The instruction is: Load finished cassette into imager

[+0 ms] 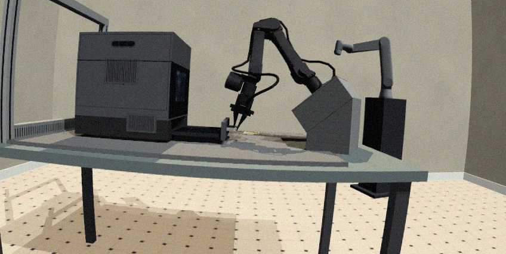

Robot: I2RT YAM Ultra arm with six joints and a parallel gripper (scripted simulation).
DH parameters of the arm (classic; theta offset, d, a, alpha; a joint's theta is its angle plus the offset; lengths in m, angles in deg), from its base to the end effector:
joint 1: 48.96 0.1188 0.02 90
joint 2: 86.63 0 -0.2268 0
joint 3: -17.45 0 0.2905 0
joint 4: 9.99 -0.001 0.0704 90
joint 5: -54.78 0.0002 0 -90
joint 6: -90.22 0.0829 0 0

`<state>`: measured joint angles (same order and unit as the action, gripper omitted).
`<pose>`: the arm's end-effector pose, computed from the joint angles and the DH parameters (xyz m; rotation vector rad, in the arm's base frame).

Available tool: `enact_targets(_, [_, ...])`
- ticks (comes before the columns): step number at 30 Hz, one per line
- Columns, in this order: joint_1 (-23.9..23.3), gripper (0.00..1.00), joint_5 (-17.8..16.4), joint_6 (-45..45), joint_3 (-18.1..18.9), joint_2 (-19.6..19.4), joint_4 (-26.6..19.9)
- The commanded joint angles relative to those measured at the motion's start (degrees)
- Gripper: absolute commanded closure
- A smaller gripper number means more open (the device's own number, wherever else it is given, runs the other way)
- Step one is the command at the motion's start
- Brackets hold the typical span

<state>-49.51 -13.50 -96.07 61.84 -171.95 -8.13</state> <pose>0.3350 -0.0329 0.0615 -1.7302 1.8783 -1.2297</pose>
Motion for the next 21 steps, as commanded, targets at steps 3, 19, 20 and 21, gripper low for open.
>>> enact_targets(3, [0.6, 1.0, 0.1, 0.8, -1.6, 1.8, -1.6])
enact_targets(19, [0.6, 1.0, 0.1, 0.8, -3.1, 2.3, -0.6])
enact_targets(20, [0.6, 1.0, 0.1, 0.8, -3.1, 2.3, -0.6])
enact_targets(21, [0.6, 1.0, 0.1, 0.8, -3.1, 2.3, -0.6])
